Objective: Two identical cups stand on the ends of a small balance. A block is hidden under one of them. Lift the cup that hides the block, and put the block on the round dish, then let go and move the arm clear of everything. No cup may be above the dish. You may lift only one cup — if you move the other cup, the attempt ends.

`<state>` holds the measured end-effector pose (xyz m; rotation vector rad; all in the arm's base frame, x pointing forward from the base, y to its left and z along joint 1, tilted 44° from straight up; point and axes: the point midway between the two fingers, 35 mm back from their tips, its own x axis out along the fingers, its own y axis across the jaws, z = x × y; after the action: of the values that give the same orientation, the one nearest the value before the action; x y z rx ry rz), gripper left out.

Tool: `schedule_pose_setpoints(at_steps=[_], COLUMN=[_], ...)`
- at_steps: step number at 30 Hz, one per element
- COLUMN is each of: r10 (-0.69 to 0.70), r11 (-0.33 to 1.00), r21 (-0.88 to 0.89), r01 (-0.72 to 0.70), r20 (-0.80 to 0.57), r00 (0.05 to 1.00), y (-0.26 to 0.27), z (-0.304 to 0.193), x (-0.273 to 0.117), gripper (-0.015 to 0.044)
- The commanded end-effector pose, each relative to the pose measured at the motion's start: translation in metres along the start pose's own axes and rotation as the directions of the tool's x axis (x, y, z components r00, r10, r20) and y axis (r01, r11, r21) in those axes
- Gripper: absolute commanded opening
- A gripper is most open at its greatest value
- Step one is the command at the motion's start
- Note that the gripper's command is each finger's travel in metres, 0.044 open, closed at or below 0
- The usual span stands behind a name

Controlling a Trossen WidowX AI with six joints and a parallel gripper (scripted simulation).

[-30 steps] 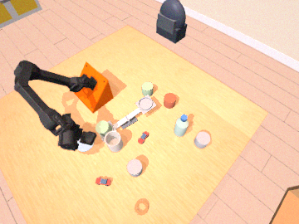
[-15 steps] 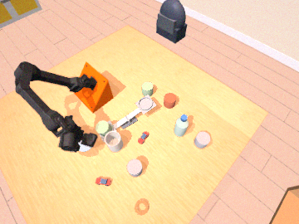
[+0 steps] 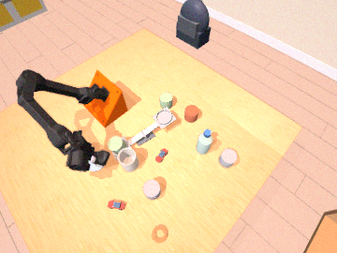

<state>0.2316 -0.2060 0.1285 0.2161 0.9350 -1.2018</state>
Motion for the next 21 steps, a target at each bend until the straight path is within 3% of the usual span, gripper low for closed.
schedule_pose_setpoints(at_steps=[1,6,21], r10=[0.0,0.004,0.01], r11=[1.0,1.0,1.0], r21=[0.002,-0.003,-0.007], r01=[0.0,-0.004,-0.01], r20=[0.0,-0.005,-0.002], r00=[1.0,1.0,1.0], y=[0.0,0.001,-0.001], z=[0.0,-0.001,-0.002], x=[-0.002,-0.055,-0.094], gripper=[0.042,0.044,0.044])
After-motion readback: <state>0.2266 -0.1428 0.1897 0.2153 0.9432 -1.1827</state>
